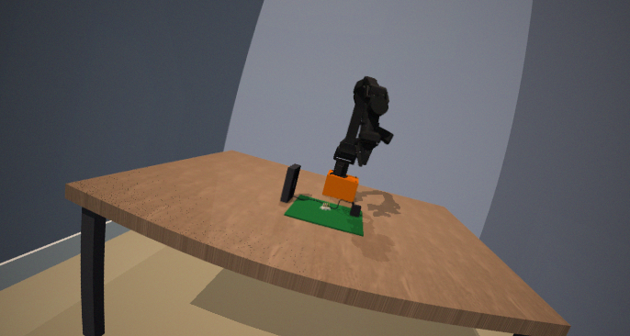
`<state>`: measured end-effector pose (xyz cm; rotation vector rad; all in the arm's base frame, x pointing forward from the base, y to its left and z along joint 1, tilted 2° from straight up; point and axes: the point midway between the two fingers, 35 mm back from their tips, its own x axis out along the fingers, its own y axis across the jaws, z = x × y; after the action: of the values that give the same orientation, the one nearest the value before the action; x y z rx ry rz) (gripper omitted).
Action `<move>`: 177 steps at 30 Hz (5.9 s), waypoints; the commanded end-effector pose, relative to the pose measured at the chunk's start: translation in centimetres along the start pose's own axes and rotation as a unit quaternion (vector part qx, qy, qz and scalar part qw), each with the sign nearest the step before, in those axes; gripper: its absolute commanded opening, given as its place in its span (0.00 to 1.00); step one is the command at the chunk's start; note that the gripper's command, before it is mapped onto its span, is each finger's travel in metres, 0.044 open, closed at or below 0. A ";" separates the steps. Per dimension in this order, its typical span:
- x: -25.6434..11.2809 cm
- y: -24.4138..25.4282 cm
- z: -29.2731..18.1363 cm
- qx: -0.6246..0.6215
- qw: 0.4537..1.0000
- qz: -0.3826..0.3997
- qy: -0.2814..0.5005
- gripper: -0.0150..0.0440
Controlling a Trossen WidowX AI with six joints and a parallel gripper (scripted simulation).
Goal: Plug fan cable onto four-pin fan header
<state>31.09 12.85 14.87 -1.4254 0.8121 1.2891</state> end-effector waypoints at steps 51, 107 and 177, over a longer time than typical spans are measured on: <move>15.8 7.4 2.7 -0.024 0.995 0.096 0.023 1.00; 11.0 6.0 -6.6 -0.273 0.957 0.100 0.002 0.25; 12.9 7.0 -7.6 -0.313 0.945 0.100 -0.002 0.25</move>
<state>29.31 5.44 0.16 -1.8660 0.5728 1.8141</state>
